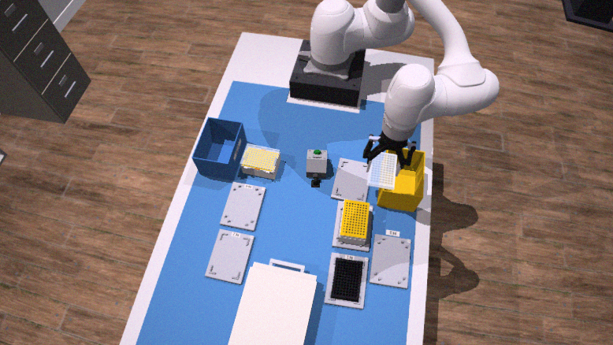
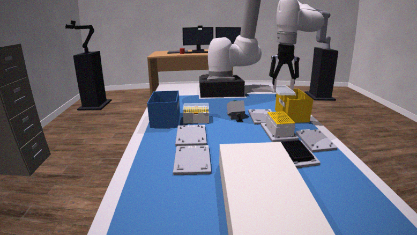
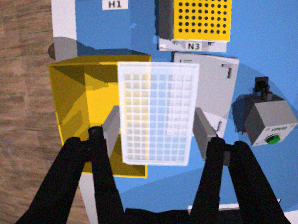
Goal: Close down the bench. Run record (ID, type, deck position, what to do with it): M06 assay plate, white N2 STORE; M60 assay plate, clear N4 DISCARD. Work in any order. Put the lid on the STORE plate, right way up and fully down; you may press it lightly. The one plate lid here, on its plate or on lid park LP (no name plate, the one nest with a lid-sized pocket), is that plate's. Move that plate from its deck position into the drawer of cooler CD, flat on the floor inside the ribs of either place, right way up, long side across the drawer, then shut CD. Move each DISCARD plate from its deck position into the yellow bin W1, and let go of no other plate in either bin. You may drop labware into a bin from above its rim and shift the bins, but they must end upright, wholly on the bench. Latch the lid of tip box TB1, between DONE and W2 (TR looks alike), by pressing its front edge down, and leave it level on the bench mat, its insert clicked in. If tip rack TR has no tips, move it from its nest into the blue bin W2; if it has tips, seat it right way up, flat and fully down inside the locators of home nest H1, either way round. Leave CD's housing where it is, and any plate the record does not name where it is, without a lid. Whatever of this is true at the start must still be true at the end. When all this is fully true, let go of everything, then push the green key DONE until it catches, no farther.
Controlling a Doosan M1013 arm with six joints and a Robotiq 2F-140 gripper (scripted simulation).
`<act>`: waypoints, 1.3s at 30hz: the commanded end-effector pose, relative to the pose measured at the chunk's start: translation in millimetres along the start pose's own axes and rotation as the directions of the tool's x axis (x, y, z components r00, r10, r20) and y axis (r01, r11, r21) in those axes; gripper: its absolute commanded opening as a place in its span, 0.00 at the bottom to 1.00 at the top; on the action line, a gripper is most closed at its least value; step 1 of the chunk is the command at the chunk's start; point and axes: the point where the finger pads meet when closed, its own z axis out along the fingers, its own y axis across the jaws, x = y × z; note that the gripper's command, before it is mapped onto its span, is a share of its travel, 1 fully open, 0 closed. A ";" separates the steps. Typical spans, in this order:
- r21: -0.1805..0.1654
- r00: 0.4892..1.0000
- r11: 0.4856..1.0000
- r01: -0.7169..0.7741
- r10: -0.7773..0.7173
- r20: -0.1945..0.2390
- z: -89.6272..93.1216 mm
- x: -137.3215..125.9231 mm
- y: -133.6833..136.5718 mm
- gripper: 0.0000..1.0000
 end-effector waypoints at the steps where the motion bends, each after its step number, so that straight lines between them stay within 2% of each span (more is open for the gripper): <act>1: 0.000 1.000 1.000 0.000 0.000 0.000 -0.1 -1.7 -5.0 0.00; 31: 0.000 1.000 1.000 0.000 0.000 0.000 -0.1 -26.0 -75.6 0.00; 39: 0.000 1.000 1.000 0.000 0.000 0.000 -0.1 -26.5 -77.0 0.00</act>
